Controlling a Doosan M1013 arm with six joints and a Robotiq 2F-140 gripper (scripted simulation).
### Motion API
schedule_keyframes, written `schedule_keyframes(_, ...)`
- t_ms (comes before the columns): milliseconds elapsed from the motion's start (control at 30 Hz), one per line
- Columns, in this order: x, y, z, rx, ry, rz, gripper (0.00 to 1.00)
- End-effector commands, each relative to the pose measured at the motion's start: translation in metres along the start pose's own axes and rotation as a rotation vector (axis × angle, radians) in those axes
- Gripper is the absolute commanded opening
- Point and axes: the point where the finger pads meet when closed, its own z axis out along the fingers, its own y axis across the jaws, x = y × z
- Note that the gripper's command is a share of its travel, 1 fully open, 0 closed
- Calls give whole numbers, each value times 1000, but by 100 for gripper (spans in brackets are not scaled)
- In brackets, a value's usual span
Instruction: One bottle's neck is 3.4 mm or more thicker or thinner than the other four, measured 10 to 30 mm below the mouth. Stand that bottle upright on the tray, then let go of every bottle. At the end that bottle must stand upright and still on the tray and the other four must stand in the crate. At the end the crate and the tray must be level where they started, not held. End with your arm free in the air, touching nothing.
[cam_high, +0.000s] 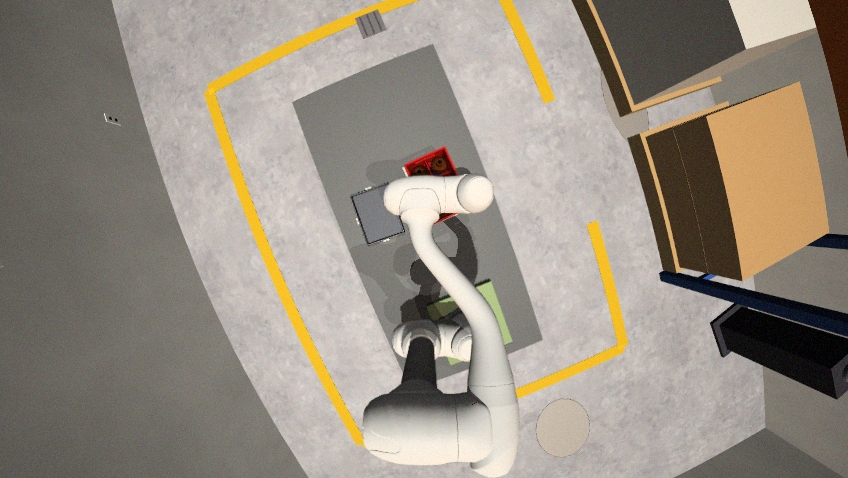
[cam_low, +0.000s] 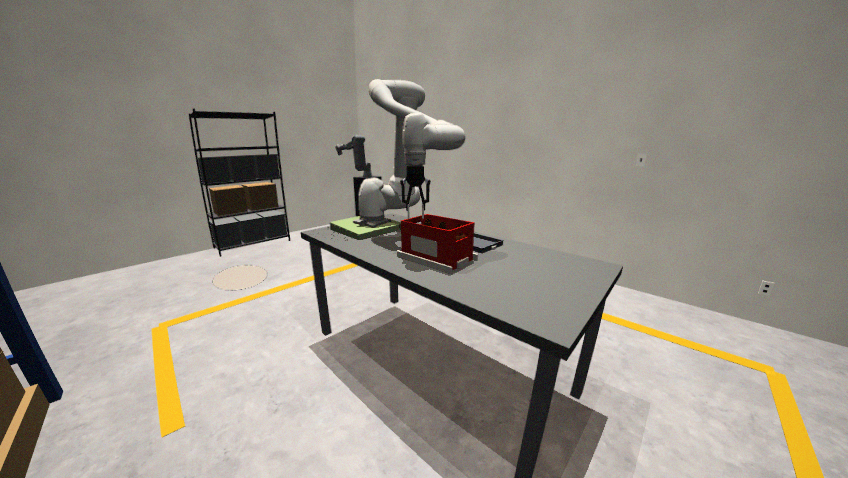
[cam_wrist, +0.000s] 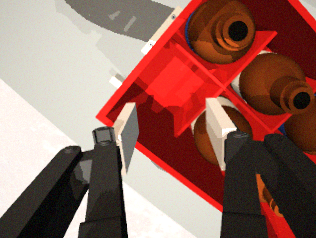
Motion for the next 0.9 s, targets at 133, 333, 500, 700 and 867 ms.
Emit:
schedule_keyframes(133,-3,0,2,-3,-2,-1,38)
schedule_keyframes(333,-3,0,2,-3,-2,-1,38)
schedule_keyframes(500,-3,0,2,-3,-2,-1,38)
schedule_keyframes(700,-3,0,4,-3,-2,-1,38)
schedule_keyframes(867,-3,0,8,-3,-2,-1,38)
